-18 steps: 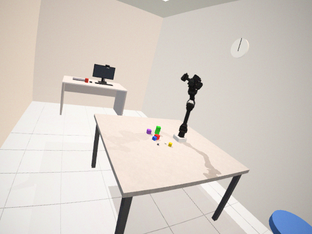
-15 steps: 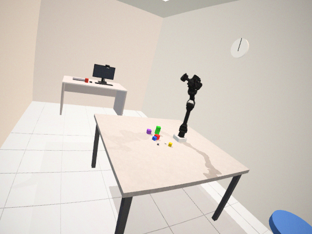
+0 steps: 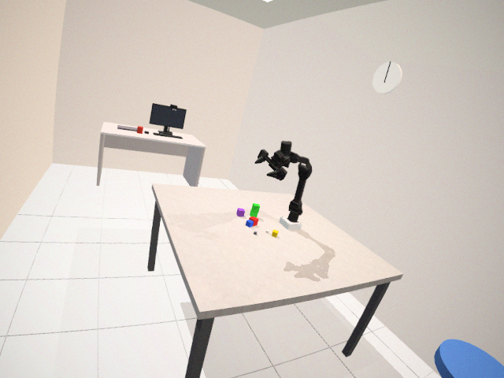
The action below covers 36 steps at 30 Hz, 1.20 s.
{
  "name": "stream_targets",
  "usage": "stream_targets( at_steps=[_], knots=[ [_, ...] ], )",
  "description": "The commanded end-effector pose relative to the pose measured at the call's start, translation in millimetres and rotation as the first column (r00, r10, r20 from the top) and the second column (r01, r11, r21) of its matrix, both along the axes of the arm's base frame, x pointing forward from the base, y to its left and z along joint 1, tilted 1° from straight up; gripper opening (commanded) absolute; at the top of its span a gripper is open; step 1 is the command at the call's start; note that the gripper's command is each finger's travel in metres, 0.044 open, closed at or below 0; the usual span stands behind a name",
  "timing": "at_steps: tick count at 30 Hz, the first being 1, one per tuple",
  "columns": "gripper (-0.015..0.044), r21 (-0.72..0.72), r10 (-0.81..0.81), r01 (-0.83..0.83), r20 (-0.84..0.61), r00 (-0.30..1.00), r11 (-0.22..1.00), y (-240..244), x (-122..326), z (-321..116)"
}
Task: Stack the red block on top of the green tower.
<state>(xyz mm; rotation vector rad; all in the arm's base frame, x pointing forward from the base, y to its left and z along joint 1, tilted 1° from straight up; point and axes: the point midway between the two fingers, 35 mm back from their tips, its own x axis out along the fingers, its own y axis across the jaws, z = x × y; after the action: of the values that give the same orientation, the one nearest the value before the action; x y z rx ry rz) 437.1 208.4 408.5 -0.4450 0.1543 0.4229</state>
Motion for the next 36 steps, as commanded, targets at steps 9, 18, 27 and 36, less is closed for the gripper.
stream_targets(
  at_steps=[9,18,27,36],
  knots=[
    [0.0440,-0.287,-0.264,0.107,-0.593,0.760,0.952,-135,-21,-194],
    [0.0440,-0.370,-0.374,0.071,-0.880,0.292,0.926,-215,-120,-289],
    [0.0440,-0.370,-0.375,0.066,-0.892,0.252,0.927,-218,-137,-294],
    [0.0440,-0.371,-0.375,0.066,-0.892,0.252,0.926,-222,-138,-326]
  ],
)
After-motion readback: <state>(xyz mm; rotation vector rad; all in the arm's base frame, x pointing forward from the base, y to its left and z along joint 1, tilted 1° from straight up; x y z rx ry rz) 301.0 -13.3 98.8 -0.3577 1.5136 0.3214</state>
